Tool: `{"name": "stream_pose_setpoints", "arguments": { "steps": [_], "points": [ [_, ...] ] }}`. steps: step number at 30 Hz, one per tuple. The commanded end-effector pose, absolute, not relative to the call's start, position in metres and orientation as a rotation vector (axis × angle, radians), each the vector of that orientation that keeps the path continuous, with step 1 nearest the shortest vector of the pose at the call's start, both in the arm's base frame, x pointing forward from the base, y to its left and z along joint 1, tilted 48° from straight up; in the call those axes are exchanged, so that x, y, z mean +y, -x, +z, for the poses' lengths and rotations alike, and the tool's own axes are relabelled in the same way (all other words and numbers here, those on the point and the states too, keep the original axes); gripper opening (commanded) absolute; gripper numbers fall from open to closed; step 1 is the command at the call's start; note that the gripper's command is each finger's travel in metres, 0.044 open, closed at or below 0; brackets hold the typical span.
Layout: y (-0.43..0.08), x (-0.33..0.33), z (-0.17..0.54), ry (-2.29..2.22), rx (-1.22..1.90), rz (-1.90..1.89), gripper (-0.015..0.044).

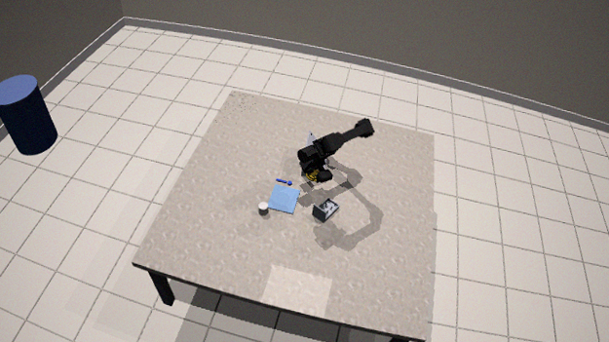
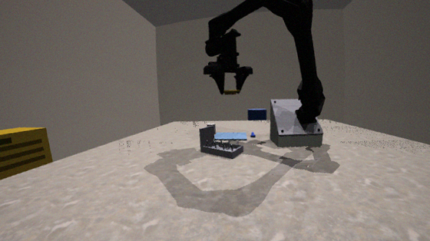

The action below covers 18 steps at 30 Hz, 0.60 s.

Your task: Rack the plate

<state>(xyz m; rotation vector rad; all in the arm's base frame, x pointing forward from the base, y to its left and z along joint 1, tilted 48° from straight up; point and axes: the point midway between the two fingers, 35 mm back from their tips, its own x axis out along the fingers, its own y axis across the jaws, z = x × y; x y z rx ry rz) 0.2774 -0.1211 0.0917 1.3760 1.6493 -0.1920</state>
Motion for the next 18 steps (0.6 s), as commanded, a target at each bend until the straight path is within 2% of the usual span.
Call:
{"name": "stream_pose_setpoints", "arguments": {
  "steps": [1, 18],
  "points": [
    [-0.275, -0.109, 0.104, -1.481, 1.657, -0.309, 0.0],
    [-0.255, -0.057, 0.148, -1.896, 1.627, -0.848, 0.0]
  ]
}}
